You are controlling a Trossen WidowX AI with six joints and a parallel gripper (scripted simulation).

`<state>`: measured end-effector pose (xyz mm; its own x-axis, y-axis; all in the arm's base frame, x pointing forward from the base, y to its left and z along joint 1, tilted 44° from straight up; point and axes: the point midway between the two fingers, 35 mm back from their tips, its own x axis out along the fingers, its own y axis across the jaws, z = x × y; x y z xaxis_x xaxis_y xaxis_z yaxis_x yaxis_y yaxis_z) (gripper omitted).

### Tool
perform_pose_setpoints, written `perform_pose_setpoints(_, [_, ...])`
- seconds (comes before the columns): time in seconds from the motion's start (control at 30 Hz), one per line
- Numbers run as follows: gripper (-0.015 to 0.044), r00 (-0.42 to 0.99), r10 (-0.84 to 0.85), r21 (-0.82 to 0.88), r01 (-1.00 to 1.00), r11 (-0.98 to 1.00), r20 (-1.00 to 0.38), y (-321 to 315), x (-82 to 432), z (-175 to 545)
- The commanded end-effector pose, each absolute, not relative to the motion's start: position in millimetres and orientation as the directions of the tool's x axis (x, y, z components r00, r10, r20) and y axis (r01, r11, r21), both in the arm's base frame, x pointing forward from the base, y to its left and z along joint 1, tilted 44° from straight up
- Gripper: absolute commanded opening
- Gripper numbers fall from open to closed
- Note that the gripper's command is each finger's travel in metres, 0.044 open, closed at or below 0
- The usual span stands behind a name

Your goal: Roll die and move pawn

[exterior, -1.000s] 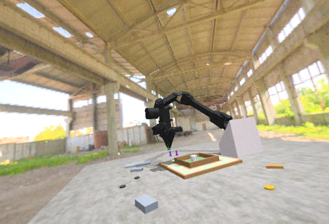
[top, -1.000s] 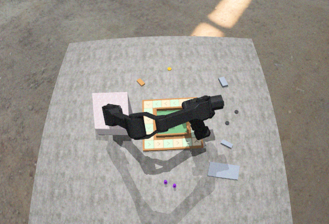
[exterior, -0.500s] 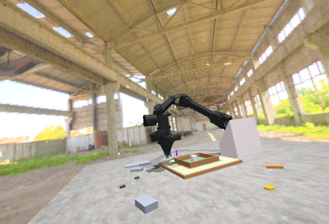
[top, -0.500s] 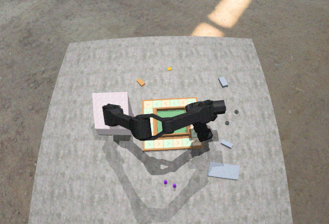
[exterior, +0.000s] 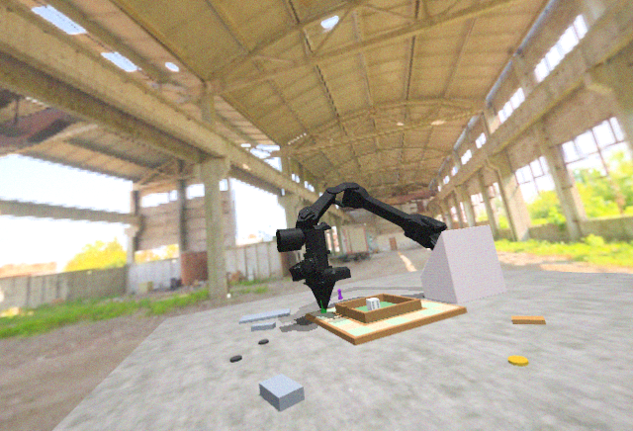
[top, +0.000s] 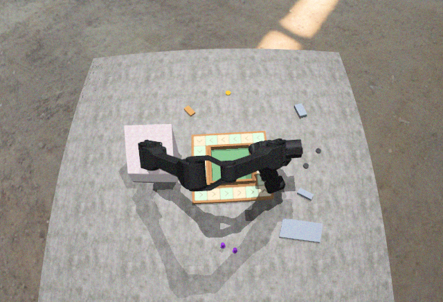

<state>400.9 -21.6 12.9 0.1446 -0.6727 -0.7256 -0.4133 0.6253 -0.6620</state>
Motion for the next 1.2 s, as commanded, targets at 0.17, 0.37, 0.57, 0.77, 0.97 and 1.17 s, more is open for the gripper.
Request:
perform_pose_setpoints(0.17, [0.0053, 0.144, -0.673, -0.662, -0.412, 0.626, -0.725, -26, 402, 9])
perform_pose_setpoints(0.37, [0.021, 0.144, -0.673, -0.662, -0.412, 0.626, -0.725, -26, 402, 9])
perform_pose_setpoints(0.57, [0.0368, 0.136, -0.676, -0.659, -0.424, 0.621, -0.724, 6, 395, 42])
perform_pose_setpoints(0.77, [0.044, 0.136, -0.676, -0.659, -0.424, 0.621, -0.725, 12, 394, 48])
perform_pose_setpoints(0.97, [0.044, 0.136, -0.648, -0.65, -0.344, 0.678, -0.749, 58, 326, 50])
perform_pose_setpoints(1.17, [0.044, 0.126, -0.646, -0.656, -0.231, 0.719, -0.753, 81, 237, 52])
